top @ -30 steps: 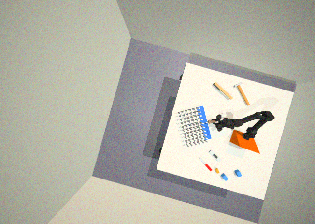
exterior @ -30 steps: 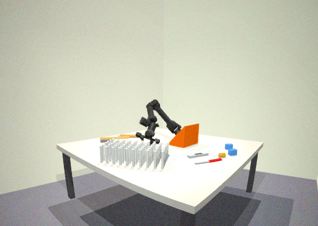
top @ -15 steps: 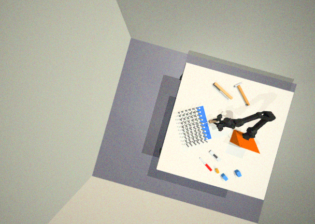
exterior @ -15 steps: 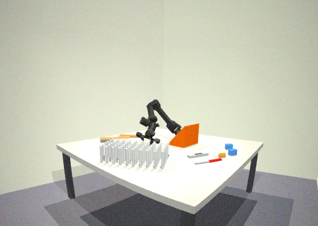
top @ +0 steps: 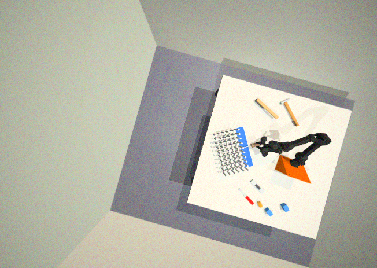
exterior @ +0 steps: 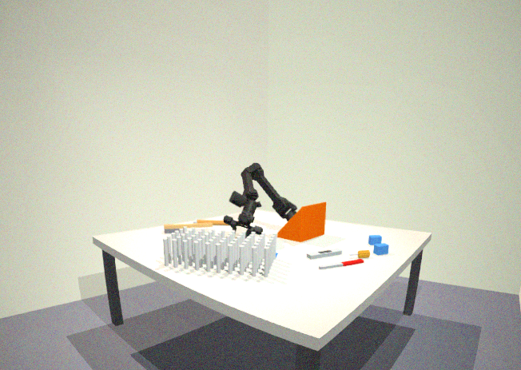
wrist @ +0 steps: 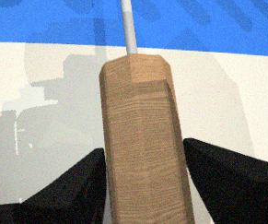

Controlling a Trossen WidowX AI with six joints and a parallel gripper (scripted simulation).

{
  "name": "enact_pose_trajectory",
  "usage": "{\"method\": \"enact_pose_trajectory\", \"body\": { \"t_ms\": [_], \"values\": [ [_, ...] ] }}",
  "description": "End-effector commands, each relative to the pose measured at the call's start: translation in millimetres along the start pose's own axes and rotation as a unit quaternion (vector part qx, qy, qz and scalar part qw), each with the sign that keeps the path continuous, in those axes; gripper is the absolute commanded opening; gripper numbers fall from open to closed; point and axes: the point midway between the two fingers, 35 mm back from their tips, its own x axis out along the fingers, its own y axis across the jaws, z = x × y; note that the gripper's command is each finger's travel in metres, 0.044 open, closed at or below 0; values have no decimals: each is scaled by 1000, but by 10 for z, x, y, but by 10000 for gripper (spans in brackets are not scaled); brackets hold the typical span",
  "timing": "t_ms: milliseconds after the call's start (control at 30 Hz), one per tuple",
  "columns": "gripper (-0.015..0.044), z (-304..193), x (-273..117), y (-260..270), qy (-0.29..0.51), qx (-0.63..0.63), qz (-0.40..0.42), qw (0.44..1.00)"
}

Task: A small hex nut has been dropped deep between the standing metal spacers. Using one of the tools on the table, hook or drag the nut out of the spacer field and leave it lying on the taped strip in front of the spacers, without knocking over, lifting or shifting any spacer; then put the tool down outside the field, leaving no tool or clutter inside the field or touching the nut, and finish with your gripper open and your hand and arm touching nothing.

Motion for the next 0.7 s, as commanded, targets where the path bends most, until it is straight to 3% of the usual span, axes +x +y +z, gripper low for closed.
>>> {"method": "enact_pose_trajectory", "body": {
  "t_ms": [0, 667],
  "values": [
    [0, -16, -18, 8, -3, -3, 2, 1000],
    [0, -113, -72, 8, -3, -3, 2, 1000]
  ]
}}
